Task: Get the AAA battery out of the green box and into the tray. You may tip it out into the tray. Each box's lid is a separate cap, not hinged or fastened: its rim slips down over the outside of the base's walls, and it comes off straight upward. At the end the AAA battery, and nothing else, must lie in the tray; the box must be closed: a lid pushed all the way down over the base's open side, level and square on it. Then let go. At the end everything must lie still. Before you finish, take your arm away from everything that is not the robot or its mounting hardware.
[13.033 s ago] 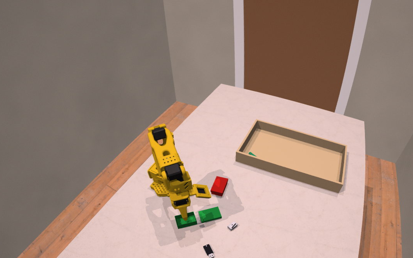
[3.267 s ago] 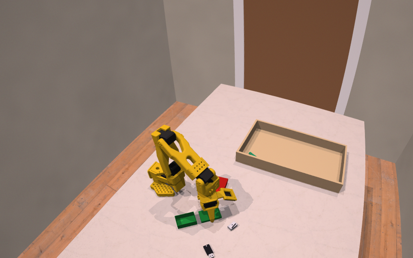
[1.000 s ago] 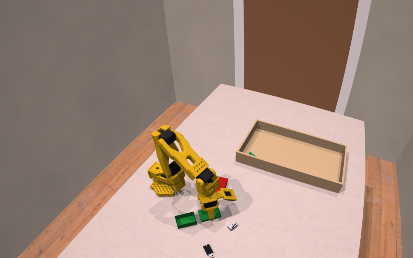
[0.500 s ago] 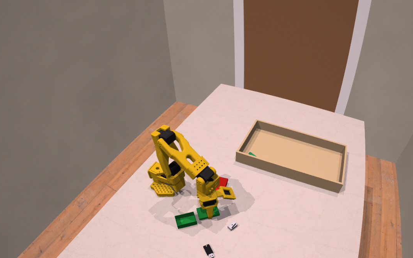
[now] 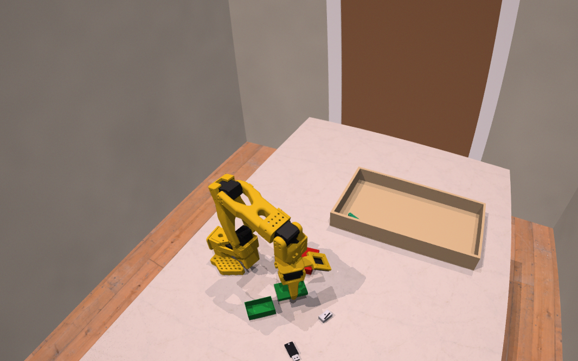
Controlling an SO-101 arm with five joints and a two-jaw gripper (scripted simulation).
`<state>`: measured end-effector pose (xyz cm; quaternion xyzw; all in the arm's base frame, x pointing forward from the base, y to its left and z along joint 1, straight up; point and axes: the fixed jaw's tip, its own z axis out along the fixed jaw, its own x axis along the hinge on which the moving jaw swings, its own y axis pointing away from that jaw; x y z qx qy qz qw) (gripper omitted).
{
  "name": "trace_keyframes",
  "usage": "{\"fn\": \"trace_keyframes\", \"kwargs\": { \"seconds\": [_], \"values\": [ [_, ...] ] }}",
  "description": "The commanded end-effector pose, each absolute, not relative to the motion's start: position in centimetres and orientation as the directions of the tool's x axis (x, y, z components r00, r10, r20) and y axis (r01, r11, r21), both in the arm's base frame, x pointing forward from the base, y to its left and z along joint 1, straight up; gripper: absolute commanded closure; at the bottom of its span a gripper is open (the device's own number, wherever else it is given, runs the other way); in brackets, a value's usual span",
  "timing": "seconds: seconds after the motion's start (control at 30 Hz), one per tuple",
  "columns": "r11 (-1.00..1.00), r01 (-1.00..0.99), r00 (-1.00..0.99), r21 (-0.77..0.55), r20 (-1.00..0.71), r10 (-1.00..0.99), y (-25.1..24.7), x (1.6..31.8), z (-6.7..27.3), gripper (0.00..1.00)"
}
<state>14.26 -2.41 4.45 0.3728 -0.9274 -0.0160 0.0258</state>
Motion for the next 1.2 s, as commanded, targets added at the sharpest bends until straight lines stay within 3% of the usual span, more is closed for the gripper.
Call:
{"fn": "trace_keyframes", "kwargs": {
  "seconds": [0.0, 1.17],
  "values": [
    [0.721, -0.693, -0.721, 0.0, 0.0, -0.693, -2.41, 15.02, 5.93, 0.78],
    [0.721, -0.693, -0.721, 0.0, 0.0, -0.693, -2.4, 14.96, 6.76, 0.78]
  ]
}}
